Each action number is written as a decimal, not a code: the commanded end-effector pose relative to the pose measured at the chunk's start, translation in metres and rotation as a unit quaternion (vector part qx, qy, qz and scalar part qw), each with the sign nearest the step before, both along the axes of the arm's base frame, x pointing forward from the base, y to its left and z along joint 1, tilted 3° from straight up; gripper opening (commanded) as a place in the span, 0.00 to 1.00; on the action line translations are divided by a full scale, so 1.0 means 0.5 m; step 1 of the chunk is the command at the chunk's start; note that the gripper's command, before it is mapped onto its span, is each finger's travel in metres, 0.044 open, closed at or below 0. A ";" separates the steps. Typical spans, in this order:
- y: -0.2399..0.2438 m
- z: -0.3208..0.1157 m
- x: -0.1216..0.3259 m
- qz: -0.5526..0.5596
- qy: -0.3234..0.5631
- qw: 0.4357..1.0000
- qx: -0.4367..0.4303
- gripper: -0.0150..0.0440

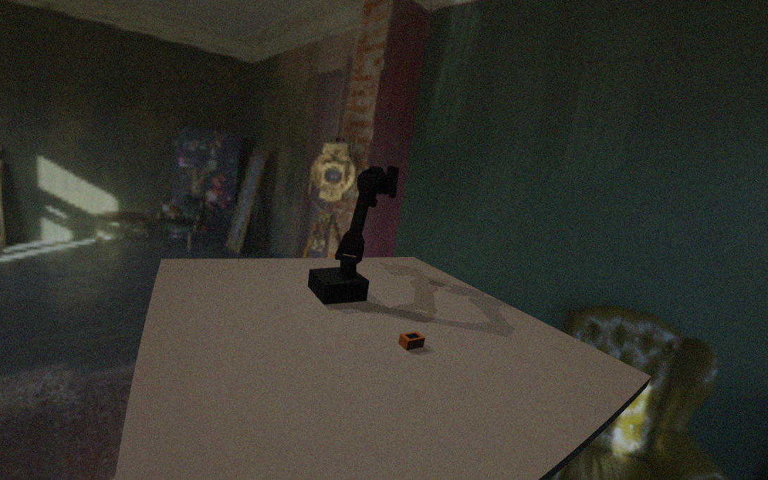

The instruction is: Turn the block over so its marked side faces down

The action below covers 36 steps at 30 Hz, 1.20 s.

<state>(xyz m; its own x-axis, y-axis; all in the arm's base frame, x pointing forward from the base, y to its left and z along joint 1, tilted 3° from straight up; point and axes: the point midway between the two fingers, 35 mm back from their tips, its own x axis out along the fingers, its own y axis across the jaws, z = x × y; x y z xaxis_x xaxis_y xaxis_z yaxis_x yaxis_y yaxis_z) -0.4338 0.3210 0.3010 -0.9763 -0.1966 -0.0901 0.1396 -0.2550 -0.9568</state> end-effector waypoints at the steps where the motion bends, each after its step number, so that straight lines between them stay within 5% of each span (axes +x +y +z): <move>1: 0.109 -0.041 0.092 -0.090 -0.037 0.992 -0.075 1.00; 10: 0.283 -0.113 0.317 -0.270 -0.077 0.934 -0.221 1.00; 19: 0.390 -0.180 0.584 -0.446 -0.077 0.815 -0.361 1.00; 36: 0.361 -0.286 1.085 -0.668 0.006 0.512 -0.540 1.00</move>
<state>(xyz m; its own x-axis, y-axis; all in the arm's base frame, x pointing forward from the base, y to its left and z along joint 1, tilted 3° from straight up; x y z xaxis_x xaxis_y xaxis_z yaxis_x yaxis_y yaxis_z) 0.0648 0.5167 0.1686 -0.3870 0.7152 -0.5820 -0.7740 -0.5950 -0.2164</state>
